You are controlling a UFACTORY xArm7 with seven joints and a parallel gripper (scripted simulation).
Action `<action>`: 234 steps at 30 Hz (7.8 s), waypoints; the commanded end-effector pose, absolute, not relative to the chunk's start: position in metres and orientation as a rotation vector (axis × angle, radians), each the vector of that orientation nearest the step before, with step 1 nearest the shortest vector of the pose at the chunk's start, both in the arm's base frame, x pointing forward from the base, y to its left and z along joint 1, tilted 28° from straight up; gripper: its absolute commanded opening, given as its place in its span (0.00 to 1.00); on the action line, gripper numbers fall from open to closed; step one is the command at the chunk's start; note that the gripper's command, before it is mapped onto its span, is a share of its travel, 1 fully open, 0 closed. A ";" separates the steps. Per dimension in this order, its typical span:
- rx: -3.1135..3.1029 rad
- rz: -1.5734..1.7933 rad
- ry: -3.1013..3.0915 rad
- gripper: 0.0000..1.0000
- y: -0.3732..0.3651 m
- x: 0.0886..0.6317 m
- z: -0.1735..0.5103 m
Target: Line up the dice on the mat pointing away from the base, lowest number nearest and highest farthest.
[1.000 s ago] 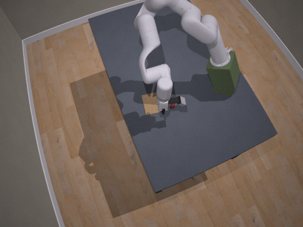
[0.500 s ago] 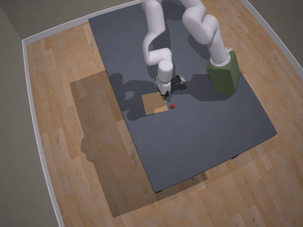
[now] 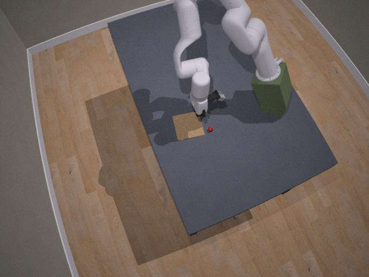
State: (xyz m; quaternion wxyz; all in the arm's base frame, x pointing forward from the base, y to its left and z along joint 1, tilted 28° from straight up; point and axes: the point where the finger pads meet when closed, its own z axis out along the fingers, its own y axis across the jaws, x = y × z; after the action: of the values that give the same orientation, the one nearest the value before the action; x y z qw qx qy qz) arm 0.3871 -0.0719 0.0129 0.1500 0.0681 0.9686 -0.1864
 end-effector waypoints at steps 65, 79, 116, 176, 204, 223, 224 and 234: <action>0.194 -0.535 2.781 0.15 -0.107 0.412 -0.068; 0.194 -0.535 2.781 0.15 -0.108 0.413 -0.068; 0.193 -0.535 2.781 0.15 -0.109 0.413 -0.070; 0.193 -0.535 2.781 0.32 -0.110 0.414 -0.072; 0.193 -0.535 2.781 0.36 -0.091 0.401 -0.028; 0.193 -0.535 2.781 0.36 -0.076 0.390 0.008; 0.193 -0.535 2.781 1.00 -0.076 0.390 0.008; 0.193 -0.535 2.781 1.00 -0.076 0.390 0.008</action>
State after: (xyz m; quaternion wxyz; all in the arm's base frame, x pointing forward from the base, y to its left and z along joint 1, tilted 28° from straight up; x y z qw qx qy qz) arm 0.3891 -0.0762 0.0070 0.1498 0.0681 0.9686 -0.1864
